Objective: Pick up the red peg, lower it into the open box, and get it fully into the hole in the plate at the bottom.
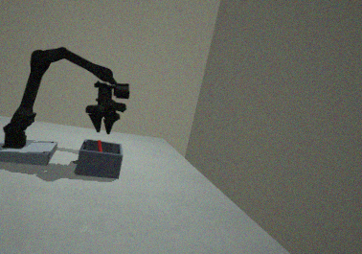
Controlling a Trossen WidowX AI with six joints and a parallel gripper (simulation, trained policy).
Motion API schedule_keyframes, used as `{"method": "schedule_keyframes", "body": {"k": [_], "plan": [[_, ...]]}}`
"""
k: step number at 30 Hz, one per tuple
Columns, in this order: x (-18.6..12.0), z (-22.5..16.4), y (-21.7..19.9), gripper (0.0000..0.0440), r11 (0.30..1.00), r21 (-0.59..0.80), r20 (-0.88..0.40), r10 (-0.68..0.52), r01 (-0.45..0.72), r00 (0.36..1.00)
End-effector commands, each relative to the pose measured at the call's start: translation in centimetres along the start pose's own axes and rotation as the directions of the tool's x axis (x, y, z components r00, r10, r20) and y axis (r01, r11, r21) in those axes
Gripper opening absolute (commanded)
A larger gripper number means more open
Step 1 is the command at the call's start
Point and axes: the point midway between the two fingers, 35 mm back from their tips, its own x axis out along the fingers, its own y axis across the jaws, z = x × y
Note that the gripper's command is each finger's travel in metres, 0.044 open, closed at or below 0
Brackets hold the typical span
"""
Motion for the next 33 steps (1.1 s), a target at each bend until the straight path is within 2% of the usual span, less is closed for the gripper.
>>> {"method": "schedule_keyframes", "body": {"k": [1, 33], "plan": [[-0.02, -0.05, -0.07, 0.0391, 1.000, -0.001, 0.000, -0.004, 0.004, 1.000], [-0.04, -0.30, -0.09, 0.0384, 1.000, -0.011, -0.003, -0.004, 0.004, 1.000]]}}
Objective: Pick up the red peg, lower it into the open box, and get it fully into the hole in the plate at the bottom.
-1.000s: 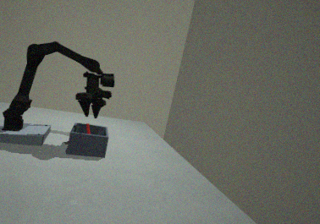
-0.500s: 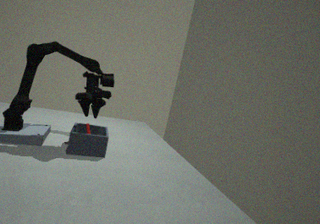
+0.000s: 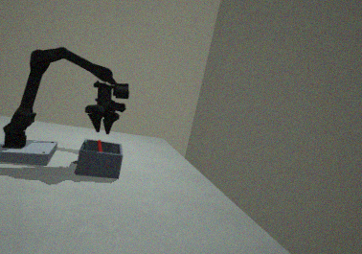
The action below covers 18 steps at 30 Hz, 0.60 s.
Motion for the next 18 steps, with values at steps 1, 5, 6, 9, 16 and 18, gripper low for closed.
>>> {"method": "schedule_keyframes", "body": {"k": [1, 5, 6, 9, 16, 18], "plan": [[-0.01, -0.06, -0.05, 0.0384, 1.000, -0.005, -0.001, -0.003, 0.003, 1.000], [-0.01, -0.08, -0.05, 0.0383, 1.000, -0.006, -0.001, -0.002, 0.002, 1.000], [-0.01, -0.09, -0.05, 0.0383, 1.000, -0.006, -0.001, -0.002, 0.002, 1.000], [0.00, -0.11, -0.04, 0.0382, 1.000, -0.007, -0.002, -0.002, 0.002, 1.000], [0.01, -0.16, -0.03, 0.0380, 1.000, -0.009, -0.003, -0.001, 0.001, 1.000], [0.01, -0.17, -0.03, 0.0379, 1.000, -0.009, -0.003, -0.001, 0.001, 1.000]]}}
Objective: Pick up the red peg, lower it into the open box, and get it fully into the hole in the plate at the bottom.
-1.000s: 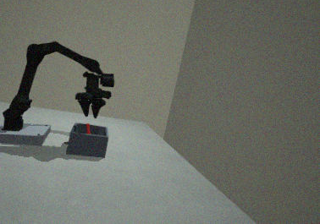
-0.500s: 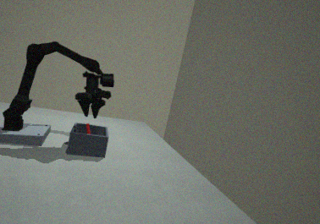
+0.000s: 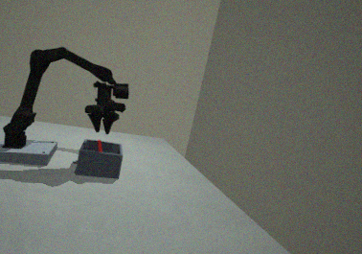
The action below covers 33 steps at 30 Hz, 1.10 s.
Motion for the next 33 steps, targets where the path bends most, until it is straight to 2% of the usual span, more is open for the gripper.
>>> {"method": "schedule_keyframes", "body": {"k": [1, 33], "plan": [[-0.01, -0.06, -0.02, 0.0379, 1.000, -0.005, -0.002, 0.000, 0.000, 1.000], [0.06, -0.20, 0.07, 0.0371, 1.000, -0.009, -0.003, 0.005, -0.005, 1.000]]}}
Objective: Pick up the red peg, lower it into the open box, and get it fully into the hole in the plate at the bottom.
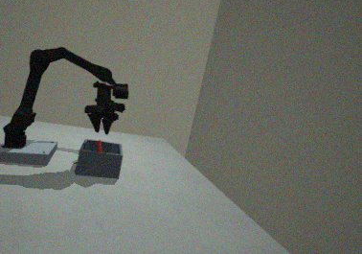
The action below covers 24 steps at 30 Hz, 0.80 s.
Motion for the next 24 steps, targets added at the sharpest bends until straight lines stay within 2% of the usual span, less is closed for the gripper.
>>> {"method": "schedule_keyframes", "body": {"k": [1, 24], "plan": [[0.00, -0.01, 0.06, 0.0370, 1.000, -0.003, 0.000, 0.004, -0.004, 1.000], [0.07, -0.05, 0.10, 0.0365, 1.000, -0.005, 0.000, 0.007, -0.007, 1.000]]}}
